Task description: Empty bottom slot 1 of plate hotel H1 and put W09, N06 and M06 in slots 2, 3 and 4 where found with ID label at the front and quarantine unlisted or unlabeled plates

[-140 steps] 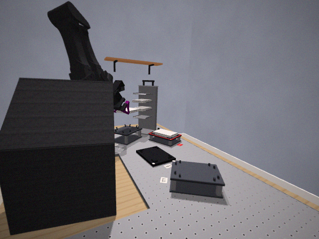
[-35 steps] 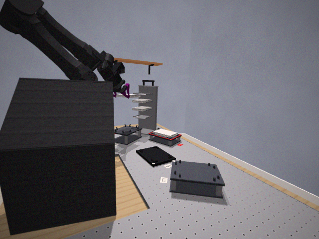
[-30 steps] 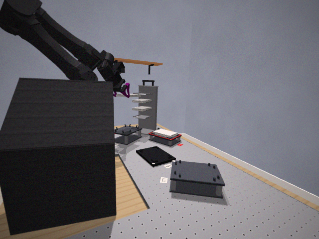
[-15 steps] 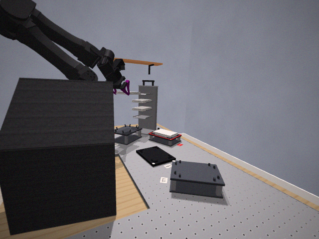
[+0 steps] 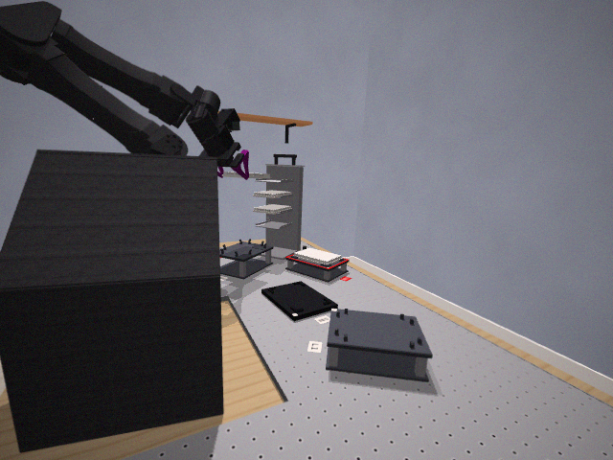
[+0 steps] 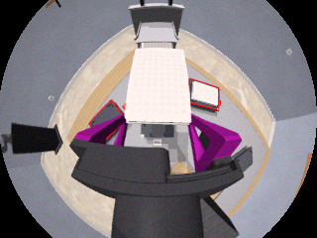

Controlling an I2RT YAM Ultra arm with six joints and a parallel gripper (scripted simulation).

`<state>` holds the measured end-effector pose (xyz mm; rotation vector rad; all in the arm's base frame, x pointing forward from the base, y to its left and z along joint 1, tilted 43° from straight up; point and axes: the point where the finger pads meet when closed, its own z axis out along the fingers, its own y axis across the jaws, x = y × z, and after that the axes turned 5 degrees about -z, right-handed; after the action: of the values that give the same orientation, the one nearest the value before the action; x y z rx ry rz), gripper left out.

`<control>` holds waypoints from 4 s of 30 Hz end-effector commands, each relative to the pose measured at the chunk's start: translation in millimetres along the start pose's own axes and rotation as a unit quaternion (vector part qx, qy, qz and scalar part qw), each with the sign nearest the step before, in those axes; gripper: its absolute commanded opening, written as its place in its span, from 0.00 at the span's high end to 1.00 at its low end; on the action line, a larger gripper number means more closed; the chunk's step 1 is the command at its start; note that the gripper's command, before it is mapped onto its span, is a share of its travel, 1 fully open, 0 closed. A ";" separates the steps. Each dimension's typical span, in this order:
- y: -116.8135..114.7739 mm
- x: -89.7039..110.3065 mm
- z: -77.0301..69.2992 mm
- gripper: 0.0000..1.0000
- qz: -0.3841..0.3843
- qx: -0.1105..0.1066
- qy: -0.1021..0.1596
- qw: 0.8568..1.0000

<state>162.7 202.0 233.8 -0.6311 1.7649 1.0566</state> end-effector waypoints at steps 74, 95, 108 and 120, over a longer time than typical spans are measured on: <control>4.0 -46.7 26.3 0.15 -0.009 -0.005 -0.018 1.000; 2.1 -60.7 39.5 0.15 -0.009 -0.003 -0.019 1.000; 0.8 -68.1 46.5 0.15 -0.009 -0.002 -0.020 1.000; 2.4 -67.9 46.6 0.15 -0.010 -0.004 -0.020 1.000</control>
<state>206.1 238.1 266.6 -0.6371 1.7736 1.0584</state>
